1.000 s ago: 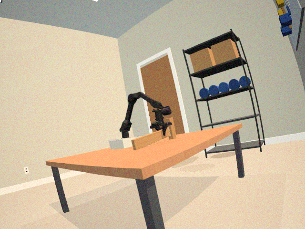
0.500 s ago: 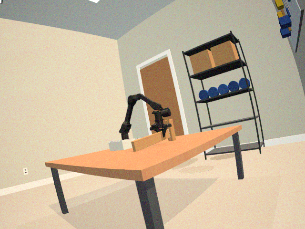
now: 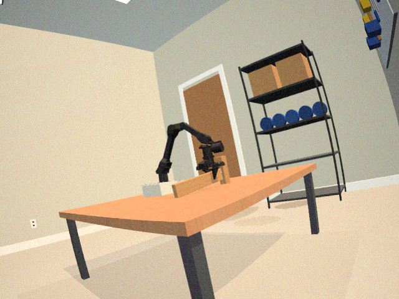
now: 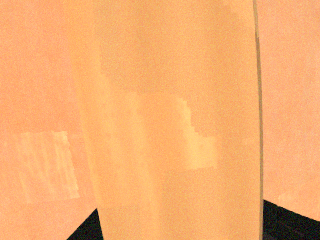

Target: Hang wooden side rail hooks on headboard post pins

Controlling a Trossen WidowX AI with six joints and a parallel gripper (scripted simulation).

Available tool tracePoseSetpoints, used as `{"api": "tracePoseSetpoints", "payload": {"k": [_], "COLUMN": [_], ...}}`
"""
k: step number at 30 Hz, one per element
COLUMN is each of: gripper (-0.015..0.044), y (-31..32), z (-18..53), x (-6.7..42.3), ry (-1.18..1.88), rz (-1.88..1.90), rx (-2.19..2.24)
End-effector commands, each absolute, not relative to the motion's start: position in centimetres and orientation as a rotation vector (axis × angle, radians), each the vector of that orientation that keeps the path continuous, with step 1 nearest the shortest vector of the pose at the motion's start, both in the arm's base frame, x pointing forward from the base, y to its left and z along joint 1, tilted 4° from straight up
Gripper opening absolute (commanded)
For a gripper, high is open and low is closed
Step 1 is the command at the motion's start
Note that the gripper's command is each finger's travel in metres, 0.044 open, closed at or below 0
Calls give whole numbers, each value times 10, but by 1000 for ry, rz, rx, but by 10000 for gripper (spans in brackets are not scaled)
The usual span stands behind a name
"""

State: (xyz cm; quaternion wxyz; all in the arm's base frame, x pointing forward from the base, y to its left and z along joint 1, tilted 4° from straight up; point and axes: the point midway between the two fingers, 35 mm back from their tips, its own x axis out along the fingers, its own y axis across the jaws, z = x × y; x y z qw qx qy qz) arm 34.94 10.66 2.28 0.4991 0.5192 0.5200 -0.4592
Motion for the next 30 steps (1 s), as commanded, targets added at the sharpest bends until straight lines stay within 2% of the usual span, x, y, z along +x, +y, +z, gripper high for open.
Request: {"api": "tracePoseSetpoints", "payload": {"k": [1,30], "gripper": [0,0], "y": [108,111], "z": [24,26], "x": [351,350], "ry": [1255,1255], "rz": [-1107,-1107], "rx": [1264,1264]}}
